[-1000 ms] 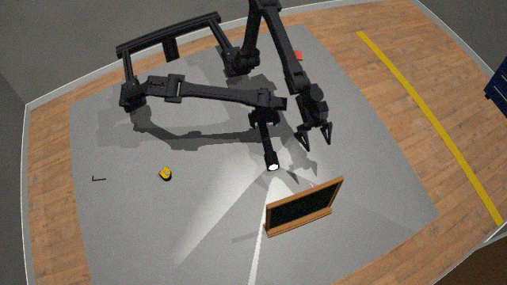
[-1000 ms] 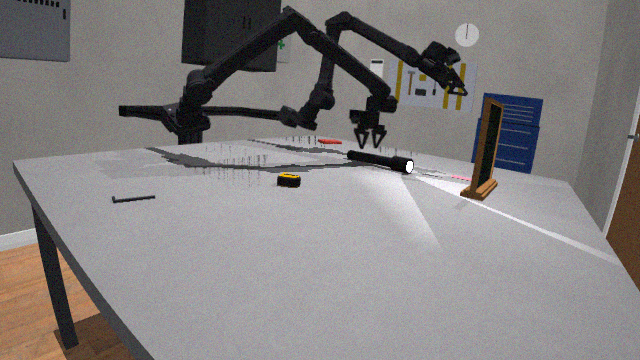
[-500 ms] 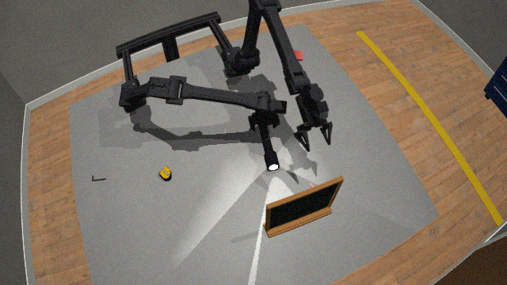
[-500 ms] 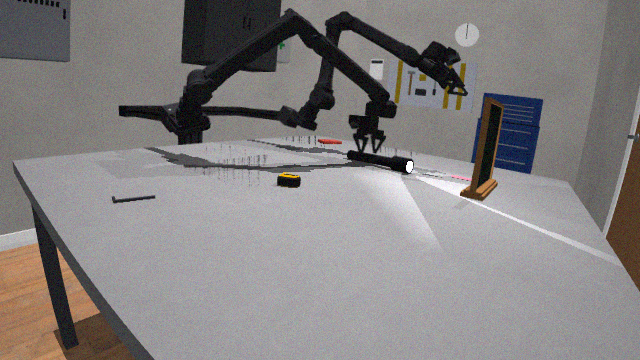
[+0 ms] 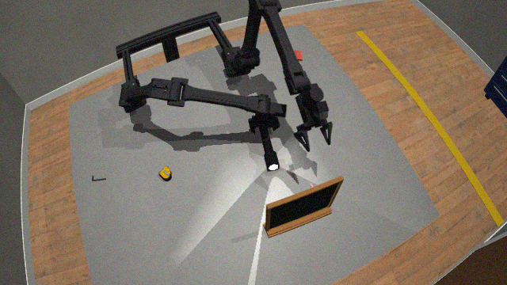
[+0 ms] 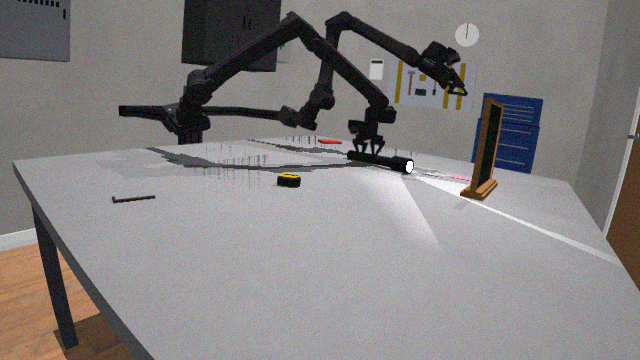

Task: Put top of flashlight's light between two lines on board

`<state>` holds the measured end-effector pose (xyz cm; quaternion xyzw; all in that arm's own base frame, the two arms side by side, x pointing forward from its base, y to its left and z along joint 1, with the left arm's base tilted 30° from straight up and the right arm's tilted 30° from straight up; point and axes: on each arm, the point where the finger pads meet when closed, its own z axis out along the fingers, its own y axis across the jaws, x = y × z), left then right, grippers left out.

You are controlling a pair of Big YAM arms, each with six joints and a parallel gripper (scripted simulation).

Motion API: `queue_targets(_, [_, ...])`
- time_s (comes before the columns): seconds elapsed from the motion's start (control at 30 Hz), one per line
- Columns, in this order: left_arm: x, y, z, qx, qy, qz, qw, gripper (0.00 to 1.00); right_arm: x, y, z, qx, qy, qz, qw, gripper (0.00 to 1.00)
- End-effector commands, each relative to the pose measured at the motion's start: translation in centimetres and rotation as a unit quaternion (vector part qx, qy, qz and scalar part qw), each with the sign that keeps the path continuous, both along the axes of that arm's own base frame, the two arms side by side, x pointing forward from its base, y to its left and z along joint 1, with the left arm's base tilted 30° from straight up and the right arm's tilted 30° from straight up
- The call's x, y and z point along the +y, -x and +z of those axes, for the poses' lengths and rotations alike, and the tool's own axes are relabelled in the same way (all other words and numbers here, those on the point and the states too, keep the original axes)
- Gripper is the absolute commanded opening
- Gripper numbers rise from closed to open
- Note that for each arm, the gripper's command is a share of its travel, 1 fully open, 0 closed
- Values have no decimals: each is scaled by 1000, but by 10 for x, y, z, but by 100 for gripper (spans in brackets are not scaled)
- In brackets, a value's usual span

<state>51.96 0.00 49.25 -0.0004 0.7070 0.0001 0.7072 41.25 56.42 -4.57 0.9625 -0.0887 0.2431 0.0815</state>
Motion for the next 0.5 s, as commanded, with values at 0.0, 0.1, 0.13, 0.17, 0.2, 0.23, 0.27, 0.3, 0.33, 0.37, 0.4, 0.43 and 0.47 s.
queue_targets(0.0, [0,-1,42,-36,1,1,999,100,10,-24,25,-16,-30,-5,999,95])
queue_targets(0.1, [0,1,44,-38,1,1,999,100,18,-17,34,-20,-37,2,999,29])
queue_targets(0.13, [0,3,46,-40,1,1,999,100,19,-16,34,-19,-36,4,999,29])
queue_targets(0.17, [0,3,46,-40,1,1,999,100,19,-16,34,-19,-36,4,999,29])
queue_targets(0.2, [0,3,46,-40,1,1,999,100,19,-16,34,-19,-36,4,999,29])
queue_targets(0.23, [0,5,50,-44,1,1,999,100,18,-10,30,-14,-27,6,1000,29])
queue_targets(0.27, [0,7,51,-45,1,1,999,100,13,-15,33,-13,-25,2,1000,29])
queue_targets(0.3, [0,9,54,-48,1,1,999,100,12,-16,33,-13,-25,1,1000,29])
queue_targets(0.33, [0,11,56,-50,1,1,999,100,12,-17,33,-13,-25,0,1000,29])
queue_targets(0.37, [0,13,58,-52,1,1,999,100,11,-18,33,-13,-25,0,1000,29])
queue_targets(0.4, [0,15,61,-55,1,1,998,100,10,-19,33,-12,-25,-1,1000,29])
queue_targets(0.43, [0,17,63,-57,1,1,998,100,9,-20,32,-12,-24,-2,1000,29])
queue_targets(0.47, [0,17,63,-57,1,1,998,100,8,-21,30,-11,-23,-3,1000,29])
